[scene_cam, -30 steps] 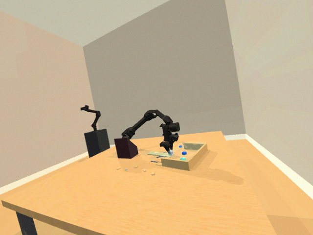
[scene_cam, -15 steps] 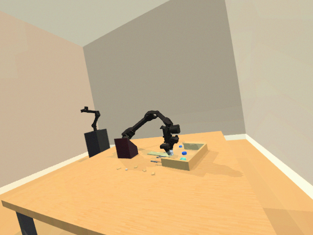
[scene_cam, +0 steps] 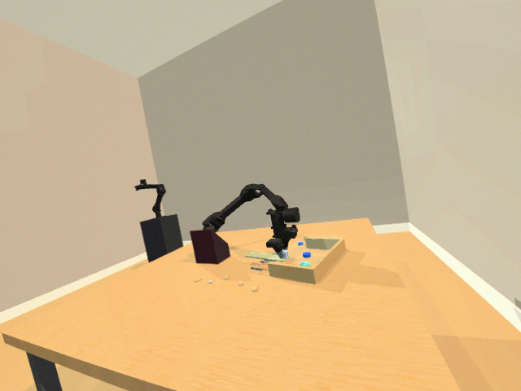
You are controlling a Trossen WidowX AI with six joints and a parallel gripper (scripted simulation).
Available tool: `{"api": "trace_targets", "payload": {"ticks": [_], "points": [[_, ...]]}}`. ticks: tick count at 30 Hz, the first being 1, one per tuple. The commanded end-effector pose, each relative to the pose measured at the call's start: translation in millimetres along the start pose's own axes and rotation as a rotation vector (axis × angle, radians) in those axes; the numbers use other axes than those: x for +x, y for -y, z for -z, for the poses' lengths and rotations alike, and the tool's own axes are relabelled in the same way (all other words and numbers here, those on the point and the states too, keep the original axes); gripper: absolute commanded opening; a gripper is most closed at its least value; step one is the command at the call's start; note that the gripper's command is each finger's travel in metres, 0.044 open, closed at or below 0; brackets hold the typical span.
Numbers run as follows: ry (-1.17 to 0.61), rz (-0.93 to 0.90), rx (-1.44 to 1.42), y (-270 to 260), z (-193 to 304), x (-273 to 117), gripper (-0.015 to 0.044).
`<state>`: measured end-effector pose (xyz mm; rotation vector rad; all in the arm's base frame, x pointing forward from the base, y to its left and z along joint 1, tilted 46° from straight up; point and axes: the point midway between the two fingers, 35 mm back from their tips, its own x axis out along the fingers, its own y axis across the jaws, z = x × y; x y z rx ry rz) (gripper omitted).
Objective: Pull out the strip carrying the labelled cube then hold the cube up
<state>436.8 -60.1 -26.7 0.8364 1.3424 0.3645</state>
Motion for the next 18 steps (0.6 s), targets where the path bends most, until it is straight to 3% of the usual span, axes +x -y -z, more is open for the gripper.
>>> {"api": "trace_targets", "payload": {"ticks": [1,6,10,16,18], "points": [[0.001,-0.005,0.006,-0.6,-0.2,0.5,0.025],[0.001,-0.005,0.006,-0.6,-0.2,0.5,0.025],[0.0,0.0,0.0,0.0,0.0,0.0,0.0145],[0.0,0.0,0.0,0.0,0.0,0.0,0.0105],[0.0,0.0,0.0,0.0,0.0,0.0,0.0053]]}}
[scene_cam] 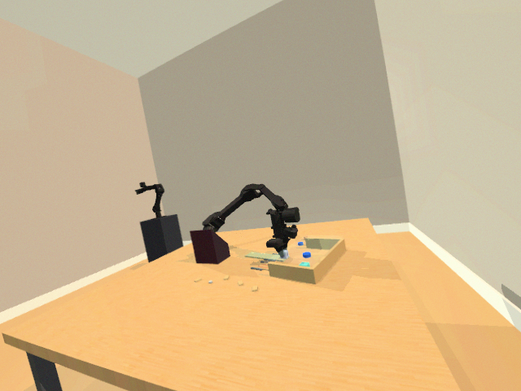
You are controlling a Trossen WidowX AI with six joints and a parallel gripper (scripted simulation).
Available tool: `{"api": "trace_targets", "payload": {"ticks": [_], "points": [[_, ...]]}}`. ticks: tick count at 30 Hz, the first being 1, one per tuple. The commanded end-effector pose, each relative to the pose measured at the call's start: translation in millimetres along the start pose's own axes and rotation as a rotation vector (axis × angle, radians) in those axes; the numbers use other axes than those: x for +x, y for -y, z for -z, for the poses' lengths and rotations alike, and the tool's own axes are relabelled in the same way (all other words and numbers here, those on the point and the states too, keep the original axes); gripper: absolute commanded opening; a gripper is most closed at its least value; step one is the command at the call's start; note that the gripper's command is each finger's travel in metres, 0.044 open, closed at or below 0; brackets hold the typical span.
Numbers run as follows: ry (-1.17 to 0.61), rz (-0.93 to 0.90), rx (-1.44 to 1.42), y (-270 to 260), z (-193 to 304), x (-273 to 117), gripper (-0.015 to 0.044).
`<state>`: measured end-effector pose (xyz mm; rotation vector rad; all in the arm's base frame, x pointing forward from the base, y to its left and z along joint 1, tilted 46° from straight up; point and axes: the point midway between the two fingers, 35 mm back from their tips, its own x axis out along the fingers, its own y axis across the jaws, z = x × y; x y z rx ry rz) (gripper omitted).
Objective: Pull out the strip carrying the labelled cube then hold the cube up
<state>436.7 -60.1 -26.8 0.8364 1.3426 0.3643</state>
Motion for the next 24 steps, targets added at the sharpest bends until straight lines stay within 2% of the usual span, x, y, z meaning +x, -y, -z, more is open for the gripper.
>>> {"api": "trace_targets", "payload": {"ticks": [1,2,16,24], "points": [[0.0,0.0,0.0,0.1,0.5,-0.5,0.0026],[0.0,0.0,0.0,0.4,2.2,-2.1,0.0],[-0.001,-0.002,0.007,6.6,54.0,-40.5,0.0],[-0.002,-0.003,0.008,8.6,71.6,-44.4,0.0]]}}
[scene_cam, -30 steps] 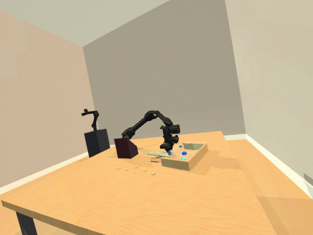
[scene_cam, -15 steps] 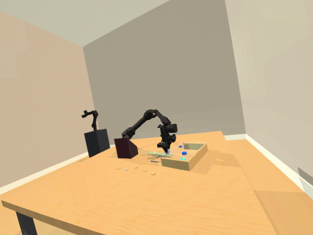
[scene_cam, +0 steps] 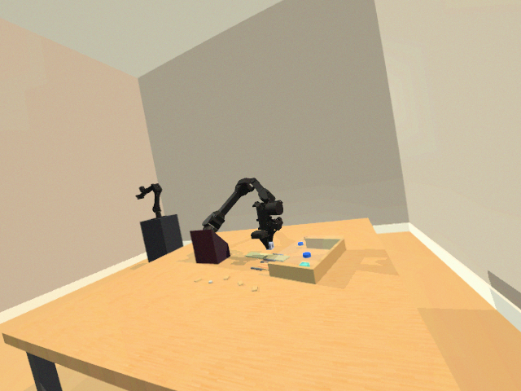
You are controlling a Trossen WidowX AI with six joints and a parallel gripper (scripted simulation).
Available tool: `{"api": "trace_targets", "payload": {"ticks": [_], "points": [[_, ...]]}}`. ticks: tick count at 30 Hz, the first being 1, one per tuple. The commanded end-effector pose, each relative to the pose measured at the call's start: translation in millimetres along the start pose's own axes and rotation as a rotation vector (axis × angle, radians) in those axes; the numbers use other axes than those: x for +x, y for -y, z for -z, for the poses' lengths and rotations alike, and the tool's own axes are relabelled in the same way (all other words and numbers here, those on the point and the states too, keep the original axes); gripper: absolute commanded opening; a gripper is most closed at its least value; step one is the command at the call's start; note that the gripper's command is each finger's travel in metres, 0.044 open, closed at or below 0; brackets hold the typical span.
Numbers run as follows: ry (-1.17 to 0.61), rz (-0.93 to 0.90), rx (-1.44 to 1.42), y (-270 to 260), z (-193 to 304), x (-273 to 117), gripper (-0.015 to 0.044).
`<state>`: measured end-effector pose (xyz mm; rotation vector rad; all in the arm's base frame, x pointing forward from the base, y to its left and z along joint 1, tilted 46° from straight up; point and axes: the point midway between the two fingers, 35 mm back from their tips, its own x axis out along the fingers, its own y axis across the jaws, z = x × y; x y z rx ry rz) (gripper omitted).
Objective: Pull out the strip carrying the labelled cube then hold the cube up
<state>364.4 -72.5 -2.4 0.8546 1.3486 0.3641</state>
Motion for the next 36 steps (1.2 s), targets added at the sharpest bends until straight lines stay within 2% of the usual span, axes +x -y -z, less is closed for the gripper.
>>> {"api": "trace_targets", "payload": {"ticks": [1,17,20,26,36], "points": [[0.003,0.006,-0.006,1.9,10.4,-2.5,0.0],[0.001,0.006,-0.004,7.9,65.5,-1.3,0.0],[0.001,0.007,-0.004,8.0,65.9,-5.0,0.0],[0.001,0.008,-0.004,8.0,66.0,-36.4,0.0],[0.001,0.008,-0.004,8.0,66.1,-37.3,0.0]]}}
